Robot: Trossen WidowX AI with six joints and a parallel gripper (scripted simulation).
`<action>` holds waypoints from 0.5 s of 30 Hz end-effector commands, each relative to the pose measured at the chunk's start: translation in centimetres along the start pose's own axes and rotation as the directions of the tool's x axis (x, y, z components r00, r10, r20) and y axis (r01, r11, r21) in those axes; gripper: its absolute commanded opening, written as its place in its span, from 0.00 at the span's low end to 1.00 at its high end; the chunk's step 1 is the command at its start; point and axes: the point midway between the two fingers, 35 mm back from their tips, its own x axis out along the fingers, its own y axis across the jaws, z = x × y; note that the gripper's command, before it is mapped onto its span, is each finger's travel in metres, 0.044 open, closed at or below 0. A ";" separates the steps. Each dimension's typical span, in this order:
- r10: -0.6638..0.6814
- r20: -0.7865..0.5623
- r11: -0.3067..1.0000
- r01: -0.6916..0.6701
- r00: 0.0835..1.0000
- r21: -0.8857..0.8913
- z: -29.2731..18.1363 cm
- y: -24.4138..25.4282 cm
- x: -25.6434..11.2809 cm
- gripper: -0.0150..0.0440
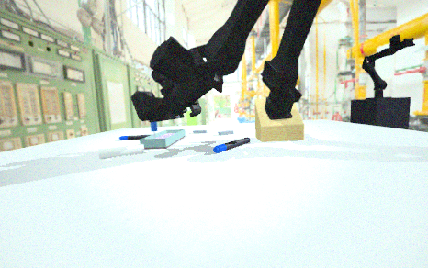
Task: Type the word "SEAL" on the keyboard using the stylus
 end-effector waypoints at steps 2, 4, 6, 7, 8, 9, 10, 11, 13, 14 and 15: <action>-0.006 0.003 1.000 0.006 1.000 0.002 -0.2 -0.1 0.2 0.39; -0.006 0.003 1.000 0.006 1.000 0.002 -0.3 -0.1 0.2 0.39; -0.006 0.003 1.000 0.006 1.000 0.002 -0.4 -0.1 0.3 0.39; -0.006 0.003 1.000 0.006 1.000 0.002 -0.4 -0.1 0.3 0.39; -0.006 0.003 1.000 0.006 1.000 0.002 -0.5 -0.1 0.3 0.39; -0.006 0.003 1.000 0.006 1.000 0.002 -0.5 -0.1 0.3 0.39; -0.006 0.003 1.000 0.006 1.000 0.002 -0.5 -0.1 0.3 0.39; -0.006 0.003 1.000 0.006 1.000 0.002 -0.5 -0.1 0.3 0.39; -0.006 0.003 1.000 0.006 1.000 0.002 -0.3 -0.1 0.2 0.39; -0.006 0.003 1.000 0.006 1.000 0.002 -0.3 -0.1 0.2 0.39; -0.006 0.003 1.000 0.006 1.000 0.002 -0.3 -0.1 0.2 0.39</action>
